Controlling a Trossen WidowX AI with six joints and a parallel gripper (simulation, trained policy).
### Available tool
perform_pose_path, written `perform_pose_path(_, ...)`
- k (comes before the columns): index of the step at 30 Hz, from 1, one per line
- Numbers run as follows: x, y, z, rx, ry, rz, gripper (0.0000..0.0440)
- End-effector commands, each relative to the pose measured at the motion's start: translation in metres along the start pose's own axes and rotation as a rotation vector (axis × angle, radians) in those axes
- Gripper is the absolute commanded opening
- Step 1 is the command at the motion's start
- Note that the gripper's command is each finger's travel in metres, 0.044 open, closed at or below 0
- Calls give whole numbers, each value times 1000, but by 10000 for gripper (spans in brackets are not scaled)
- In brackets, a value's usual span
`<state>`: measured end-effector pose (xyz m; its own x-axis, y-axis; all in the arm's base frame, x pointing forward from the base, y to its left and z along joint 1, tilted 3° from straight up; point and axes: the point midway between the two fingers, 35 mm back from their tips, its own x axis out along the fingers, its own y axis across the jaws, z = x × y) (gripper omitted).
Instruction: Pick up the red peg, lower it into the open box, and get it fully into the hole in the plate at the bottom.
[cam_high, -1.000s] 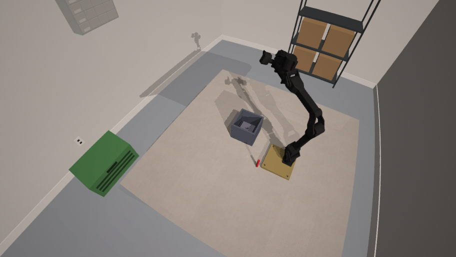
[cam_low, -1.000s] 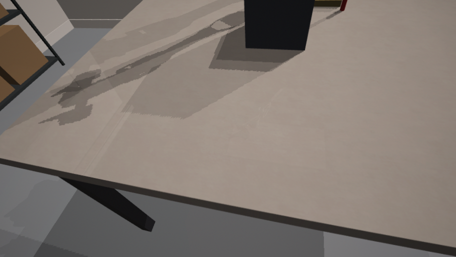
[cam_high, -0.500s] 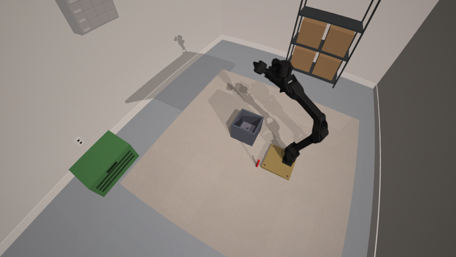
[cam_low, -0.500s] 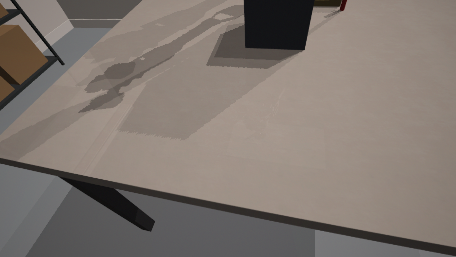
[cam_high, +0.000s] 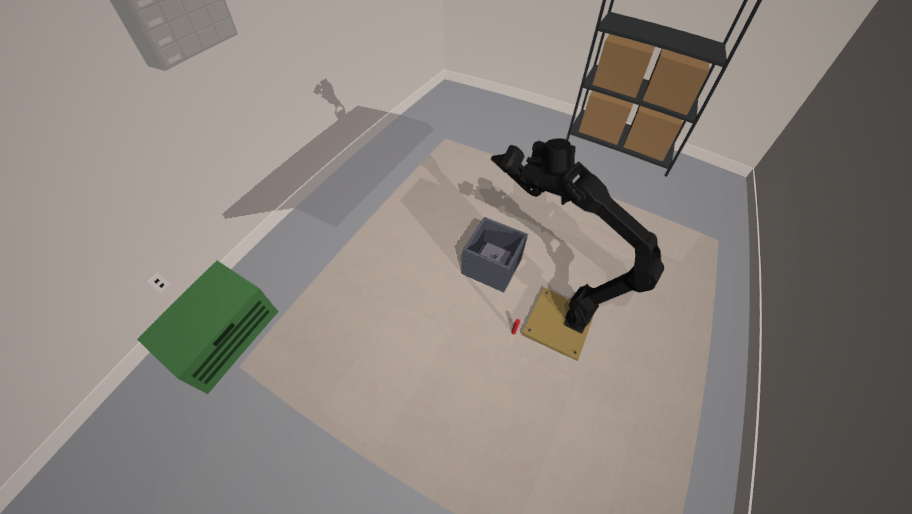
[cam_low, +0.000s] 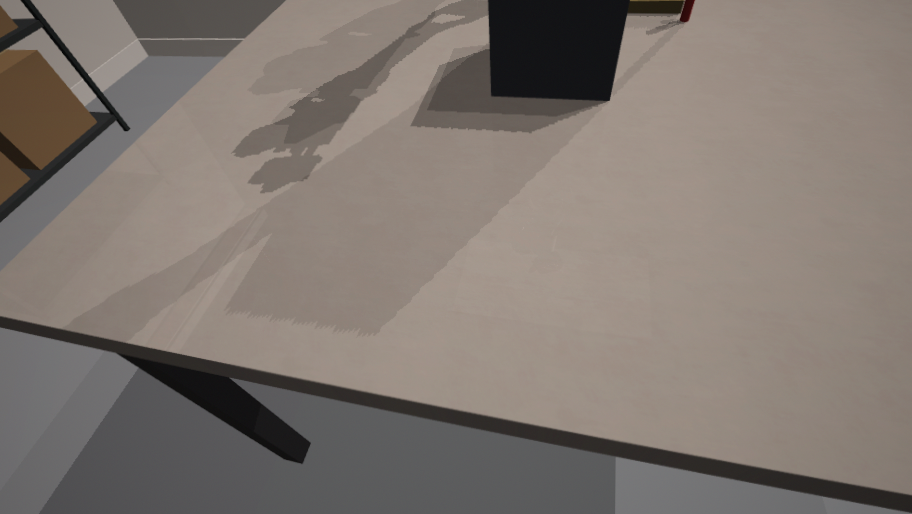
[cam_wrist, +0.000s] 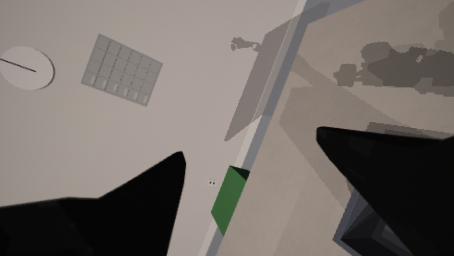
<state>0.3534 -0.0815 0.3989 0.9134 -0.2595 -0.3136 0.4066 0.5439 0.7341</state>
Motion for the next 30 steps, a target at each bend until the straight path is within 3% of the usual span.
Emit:
perform_pose_path(1,-7,-1,-28,55,98,-3,440)
perform_pose_path(16,-36,-19,-132,191,470,-118,440)
perform_pose_path(30,-78,-56,-219,252,784,-372,440)
